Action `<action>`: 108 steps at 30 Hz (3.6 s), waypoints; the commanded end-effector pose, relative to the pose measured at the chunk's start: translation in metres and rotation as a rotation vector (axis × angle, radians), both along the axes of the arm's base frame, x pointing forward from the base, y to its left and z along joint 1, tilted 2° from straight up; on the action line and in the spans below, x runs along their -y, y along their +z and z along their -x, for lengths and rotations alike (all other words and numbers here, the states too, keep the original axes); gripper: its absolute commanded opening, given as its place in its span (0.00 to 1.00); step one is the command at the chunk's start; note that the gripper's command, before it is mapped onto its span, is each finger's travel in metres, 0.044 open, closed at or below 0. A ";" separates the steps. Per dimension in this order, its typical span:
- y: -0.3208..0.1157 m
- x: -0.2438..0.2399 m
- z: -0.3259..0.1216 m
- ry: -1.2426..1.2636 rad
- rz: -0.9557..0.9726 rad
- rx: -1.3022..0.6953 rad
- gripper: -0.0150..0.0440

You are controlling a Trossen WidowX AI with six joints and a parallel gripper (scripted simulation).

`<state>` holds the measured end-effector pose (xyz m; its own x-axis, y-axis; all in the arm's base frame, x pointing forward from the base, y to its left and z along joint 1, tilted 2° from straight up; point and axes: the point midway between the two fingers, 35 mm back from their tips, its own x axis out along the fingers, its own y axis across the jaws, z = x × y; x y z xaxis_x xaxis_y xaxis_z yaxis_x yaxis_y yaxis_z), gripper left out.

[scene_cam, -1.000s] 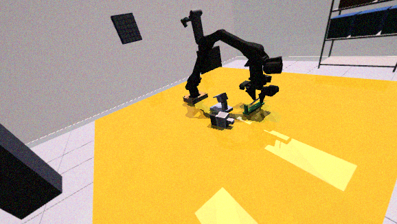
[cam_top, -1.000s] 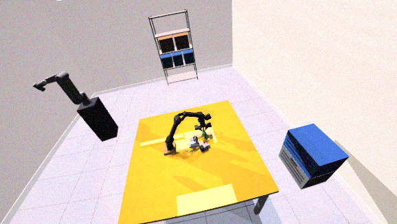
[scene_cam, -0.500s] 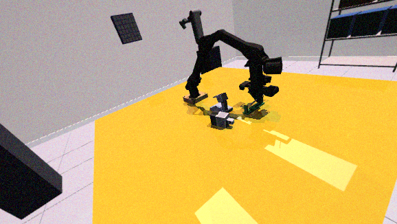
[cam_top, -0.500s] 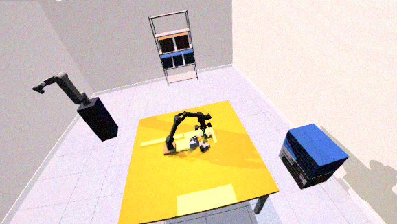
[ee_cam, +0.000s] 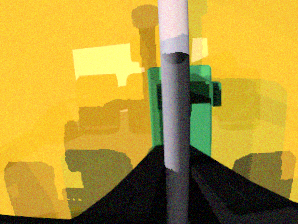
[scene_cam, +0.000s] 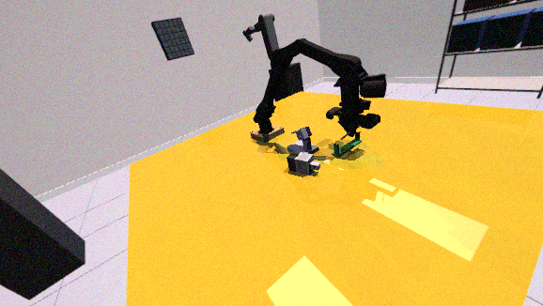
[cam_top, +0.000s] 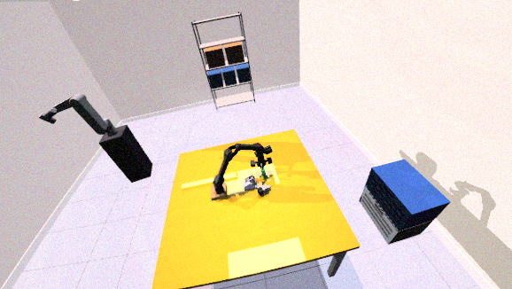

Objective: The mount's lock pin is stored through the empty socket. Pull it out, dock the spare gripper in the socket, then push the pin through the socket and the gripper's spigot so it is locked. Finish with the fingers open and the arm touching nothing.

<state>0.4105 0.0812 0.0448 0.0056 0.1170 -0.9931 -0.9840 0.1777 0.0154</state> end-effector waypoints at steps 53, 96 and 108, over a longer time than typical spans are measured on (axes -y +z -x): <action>-0.002 0.059 0.004 0.012 0.007 -0.013 0.25; -0.019 0.058 0.005 0.012 0.008 -0.015 0.25; -0.019 0.058 0.005 0.012 0.008 -0.015 0.25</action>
